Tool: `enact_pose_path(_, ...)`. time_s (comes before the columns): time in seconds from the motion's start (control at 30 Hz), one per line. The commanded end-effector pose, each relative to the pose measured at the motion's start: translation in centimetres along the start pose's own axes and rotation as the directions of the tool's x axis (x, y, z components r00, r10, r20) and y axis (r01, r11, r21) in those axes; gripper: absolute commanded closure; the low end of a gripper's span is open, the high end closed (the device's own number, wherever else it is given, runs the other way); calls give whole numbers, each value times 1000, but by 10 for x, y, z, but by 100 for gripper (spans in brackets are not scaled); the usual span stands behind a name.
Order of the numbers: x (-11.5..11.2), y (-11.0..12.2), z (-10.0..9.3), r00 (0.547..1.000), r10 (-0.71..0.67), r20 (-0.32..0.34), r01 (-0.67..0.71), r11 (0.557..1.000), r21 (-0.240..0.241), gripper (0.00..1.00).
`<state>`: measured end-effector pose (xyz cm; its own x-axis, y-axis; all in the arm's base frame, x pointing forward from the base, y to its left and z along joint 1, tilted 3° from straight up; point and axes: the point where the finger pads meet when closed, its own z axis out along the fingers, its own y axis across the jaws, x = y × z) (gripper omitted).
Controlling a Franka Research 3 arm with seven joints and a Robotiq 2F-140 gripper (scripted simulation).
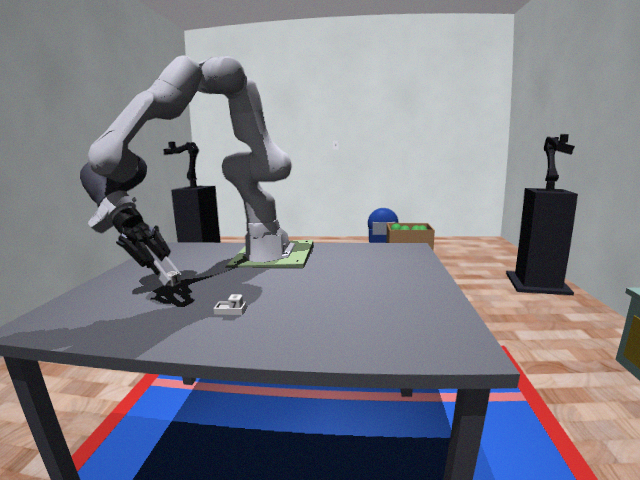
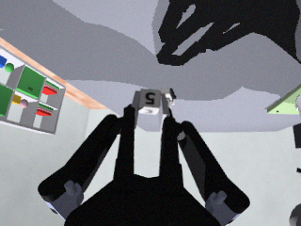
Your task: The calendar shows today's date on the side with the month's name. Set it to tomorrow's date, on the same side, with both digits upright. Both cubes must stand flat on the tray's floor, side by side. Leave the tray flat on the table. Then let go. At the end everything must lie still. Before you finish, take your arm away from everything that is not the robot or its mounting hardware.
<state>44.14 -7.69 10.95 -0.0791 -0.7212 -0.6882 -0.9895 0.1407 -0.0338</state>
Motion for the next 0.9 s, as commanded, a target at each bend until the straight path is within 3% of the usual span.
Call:
enact_pose_path(0.0, -1, 0, 2, 1000, -19, 6, 19, 1000, -1, 84)
enact_pose_path(0.87, 20, -1, 23, 1000, -19, 6, 19, 1000, -1, 84)
